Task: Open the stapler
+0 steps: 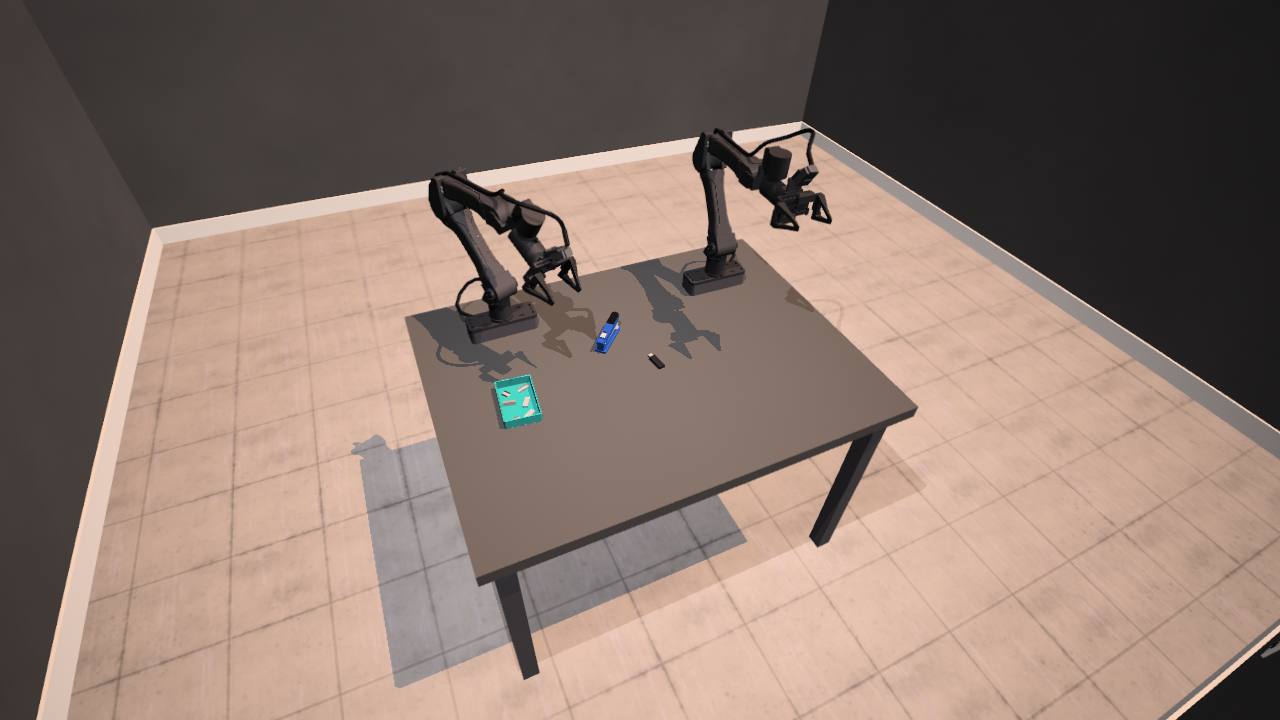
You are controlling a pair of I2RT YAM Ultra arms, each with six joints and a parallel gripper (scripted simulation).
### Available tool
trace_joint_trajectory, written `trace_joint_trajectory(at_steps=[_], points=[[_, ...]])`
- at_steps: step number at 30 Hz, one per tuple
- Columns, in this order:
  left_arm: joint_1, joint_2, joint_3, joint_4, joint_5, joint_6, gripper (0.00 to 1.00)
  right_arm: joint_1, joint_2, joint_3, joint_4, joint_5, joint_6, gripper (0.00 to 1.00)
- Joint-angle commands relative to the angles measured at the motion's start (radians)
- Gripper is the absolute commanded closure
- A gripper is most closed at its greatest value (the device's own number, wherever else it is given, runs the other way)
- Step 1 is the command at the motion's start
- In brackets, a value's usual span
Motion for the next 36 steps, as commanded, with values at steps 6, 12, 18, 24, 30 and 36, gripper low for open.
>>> trace_joint_trajectory(at_steps=[6,12,18,24,30,36], points=[[0.012,-0.004,0.022,0.020,0.012,-0.007,0.00,0.291,0.032,-0.055,-0.168,0.110,0.105,0.00],[0.012,-0.004,0.022,0.020,0.012,-0.007,0.00,0.567,0.163,-0.096,-0.152,0.078,0.186,0.00],[0.012,-0.004,0.022,0.020,0.012,-0.007,0.00,0.651,0.263,-0.097,-0.116,0.055,0.215,0.00],[0.012,-0.004,0.022,0.020,0.012,-0.007,0.00,0.688,0.333,-0.087,-0.110,0.059,0.220,0.00],[0.012,-0.004,0.022,0.020,0.012,-0.007,0.00,0.688,0.335,-0.087,-0.109,0.062,0.213,0.00],[0.012,-0.004,0.022,0.020,0.012,-0.007,0.00,0.688,0.336,-0.075,-0.111,0.076,0.270,0.34]])
